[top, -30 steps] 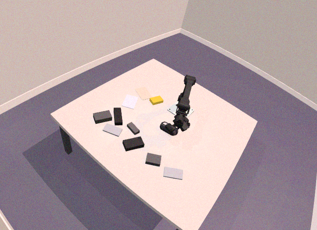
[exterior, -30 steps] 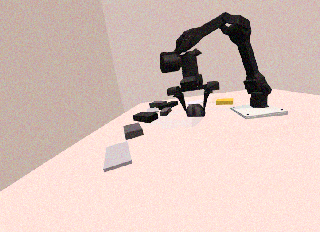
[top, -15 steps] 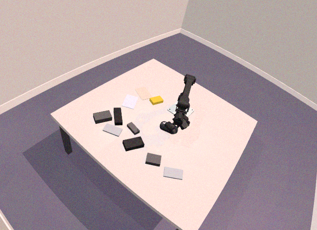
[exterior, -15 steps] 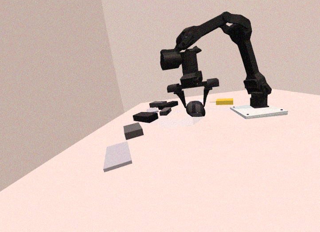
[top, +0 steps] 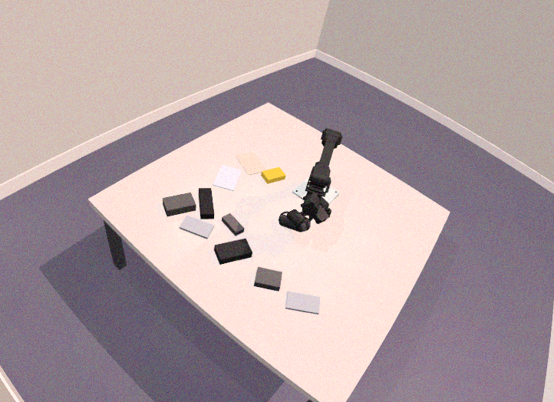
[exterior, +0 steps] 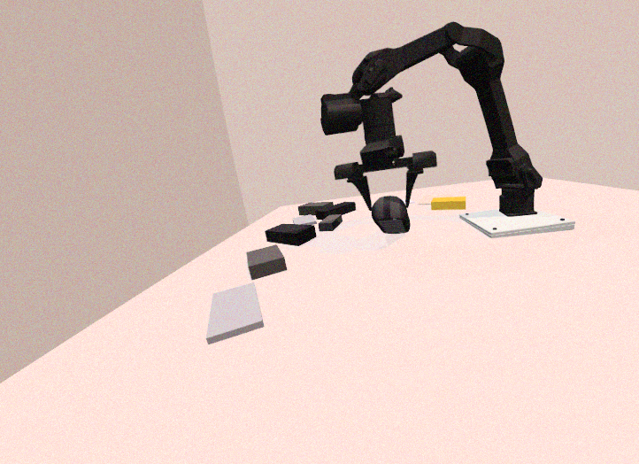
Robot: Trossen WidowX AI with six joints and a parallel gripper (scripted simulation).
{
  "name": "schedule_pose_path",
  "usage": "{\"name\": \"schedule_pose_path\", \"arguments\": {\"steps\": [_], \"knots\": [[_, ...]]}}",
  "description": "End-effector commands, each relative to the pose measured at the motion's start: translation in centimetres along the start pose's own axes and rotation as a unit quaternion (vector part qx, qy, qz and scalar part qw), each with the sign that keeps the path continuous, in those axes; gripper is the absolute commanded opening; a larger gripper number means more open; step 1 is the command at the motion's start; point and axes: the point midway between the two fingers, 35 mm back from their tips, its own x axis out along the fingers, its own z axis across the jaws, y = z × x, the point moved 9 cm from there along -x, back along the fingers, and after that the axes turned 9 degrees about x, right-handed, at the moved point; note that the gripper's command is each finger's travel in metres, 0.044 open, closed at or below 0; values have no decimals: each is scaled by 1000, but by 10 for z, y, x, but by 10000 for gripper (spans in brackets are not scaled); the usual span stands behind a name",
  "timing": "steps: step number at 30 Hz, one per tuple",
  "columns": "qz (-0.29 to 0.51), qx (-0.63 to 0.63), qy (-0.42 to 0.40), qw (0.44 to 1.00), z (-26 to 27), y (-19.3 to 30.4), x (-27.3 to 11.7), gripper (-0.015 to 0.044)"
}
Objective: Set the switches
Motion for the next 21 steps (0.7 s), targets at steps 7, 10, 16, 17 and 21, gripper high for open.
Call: {"name": "schedule_pose_path", "arguments": {"steps": [7, 10, 16, 17, 21], "knots": [[-1, 1, 6, 1000, -2, 9, -11, 336], [-1, 1, 6, 1000, -2, 11, -12, 336], [-1, 0, 6, 1000, -2, 15, -15, 336], [-1, 0, 6, 1000, -3, 15, -15, 336], [-1, 0, 6, 1000, -3, 18, -17, 336]]}}
